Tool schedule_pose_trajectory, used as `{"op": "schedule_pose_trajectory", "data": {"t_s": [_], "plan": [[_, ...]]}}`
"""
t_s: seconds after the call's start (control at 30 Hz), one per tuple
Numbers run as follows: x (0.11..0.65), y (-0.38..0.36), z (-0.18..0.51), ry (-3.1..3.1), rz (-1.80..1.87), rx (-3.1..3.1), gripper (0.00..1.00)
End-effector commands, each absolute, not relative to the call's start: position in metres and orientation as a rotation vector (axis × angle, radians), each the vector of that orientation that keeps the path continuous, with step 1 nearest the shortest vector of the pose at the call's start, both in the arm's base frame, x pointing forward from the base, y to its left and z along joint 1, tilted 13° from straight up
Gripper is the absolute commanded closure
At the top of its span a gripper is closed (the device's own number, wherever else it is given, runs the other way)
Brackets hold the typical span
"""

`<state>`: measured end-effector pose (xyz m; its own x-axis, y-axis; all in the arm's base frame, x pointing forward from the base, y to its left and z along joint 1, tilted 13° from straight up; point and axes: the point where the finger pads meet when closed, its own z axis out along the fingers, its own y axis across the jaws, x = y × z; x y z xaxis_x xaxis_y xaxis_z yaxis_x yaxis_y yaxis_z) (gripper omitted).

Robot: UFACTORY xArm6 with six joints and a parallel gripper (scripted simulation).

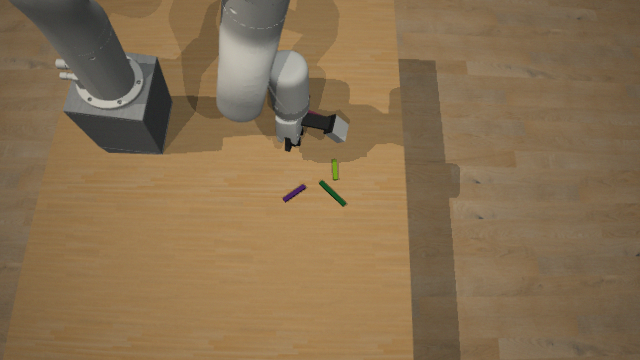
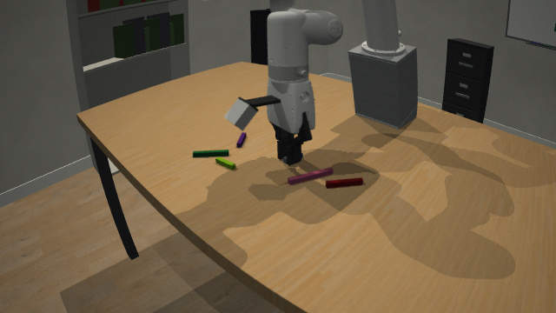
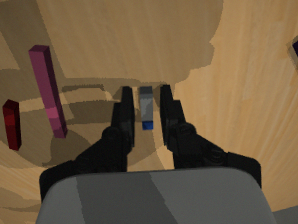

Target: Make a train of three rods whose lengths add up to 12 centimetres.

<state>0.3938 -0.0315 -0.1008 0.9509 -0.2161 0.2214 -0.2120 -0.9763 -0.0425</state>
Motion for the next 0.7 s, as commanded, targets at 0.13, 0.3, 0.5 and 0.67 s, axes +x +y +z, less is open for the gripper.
{"op": "schedule_pose_trajectory", "data": {"t_s": [0.13,0.3,0.5,0.67], "plan": [[0.394,-0.032,-0.095,0.338,-0.357,-3.084,0.76],[0.392,-0.032,-0.087,0.338,-0.357,-3.084,0.76],[0.39,-0.031,-0.078,0.338,-0.357,-3.084,0.76],[0.387,-0.031,-0.066,0.338,-0.357,-3.084,0.76]]}}
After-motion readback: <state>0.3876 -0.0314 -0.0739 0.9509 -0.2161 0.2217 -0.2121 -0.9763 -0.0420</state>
